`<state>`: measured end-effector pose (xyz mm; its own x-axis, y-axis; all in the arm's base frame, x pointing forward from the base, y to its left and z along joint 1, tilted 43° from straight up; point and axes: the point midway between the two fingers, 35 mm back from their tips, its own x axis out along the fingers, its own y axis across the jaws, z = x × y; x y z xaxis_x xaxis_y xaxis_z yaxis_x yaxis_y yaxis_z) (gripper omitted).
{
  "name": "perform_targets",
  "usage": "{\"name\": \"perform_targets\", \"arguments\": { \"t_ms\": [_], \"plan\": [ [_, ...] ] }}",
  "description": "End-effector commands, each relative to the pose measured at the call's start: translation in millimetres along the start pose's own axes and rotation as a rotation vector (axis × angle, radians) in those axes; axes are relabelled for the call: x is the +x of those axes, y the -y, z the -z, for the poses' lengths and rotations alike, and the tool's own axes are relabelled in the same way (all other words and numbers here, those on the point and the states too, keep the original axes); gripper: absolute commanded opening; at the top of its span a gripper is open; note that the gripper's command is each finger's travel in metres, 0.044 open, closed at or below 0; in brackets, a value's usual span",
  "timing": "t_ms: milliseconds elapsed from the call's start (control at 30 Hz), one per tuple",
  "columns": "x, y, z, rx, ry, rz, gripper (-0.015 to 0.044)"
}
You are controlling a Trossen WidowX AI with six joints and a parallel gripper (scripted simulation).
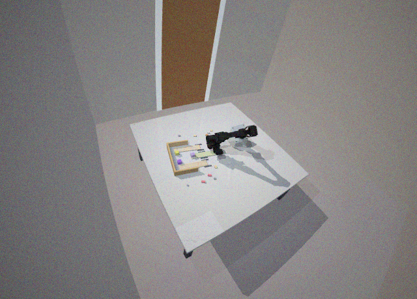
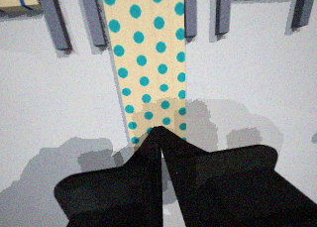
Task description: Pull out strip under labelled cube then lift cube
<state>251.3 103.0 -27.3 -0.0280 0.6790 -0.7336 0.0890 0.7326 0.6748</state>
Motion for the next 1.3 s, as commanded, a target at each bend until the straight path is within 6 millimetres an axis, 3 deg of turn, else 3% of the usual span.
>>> {"name": "perform_targets", "arguments": {
  "t_ms": [0, 833, 1267],
  "plan": [
    [4, 0, 15, 0.013, -0.025, -0.002, 0.0],
    [3, 1, 51, 0.015, -0.027, -0.002, 0.0],
    [3, 1, 52, 0.015, -0.027, -0.002, 0.0]
  ]
}}
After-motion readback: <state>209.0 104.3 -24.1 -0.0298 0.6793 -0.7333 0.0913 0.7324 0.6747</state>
